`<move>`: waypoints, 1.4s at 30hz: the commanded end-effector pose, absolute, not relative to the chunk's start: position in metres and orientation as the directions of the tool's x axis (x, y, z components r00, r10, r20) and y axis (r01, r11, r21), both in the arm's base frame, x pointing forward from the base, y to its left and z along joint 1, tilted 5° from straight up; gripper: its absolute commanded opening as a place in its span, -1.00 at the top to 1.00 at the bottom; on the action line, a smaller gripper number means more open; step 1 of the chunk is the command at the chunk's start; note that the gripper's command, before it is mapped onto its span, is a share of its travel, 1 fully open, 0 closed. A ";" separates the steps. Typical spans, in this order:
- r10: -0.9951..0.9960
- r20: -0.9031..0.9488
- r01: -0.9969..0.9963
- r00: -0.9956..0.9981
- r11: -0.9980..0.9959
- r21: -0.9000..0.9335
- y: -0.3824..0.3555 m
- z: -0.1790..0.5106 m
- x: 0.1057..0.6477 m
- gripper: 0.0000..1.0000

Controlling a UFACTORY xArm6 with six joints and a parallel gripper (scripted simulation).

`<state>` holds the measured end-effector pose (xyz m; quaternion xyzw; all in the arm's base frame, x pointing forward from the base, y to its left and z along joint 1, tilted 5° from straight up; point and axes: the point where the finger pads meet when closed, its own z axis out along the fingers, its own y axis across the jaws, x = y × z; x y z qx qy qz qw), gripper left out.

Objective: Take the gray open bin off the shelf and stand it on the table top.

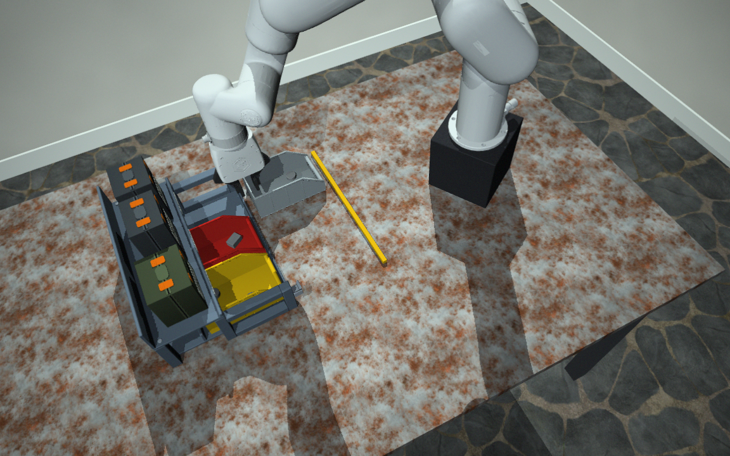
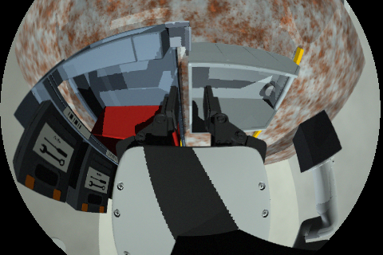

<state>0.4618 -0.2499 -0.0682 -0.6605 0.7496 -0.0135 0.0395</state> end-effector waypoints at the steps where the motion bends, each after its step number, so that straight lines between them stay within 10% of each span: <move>1: -0.991 -0.040 -0.989 -0.124 0.127 -0.077 -0.251 -0.066 0.463 0.35; 42: -0.991 -0.040 -0.989 -0.124 0.127 -0.076 -0.252 -0.034 0.461 0.35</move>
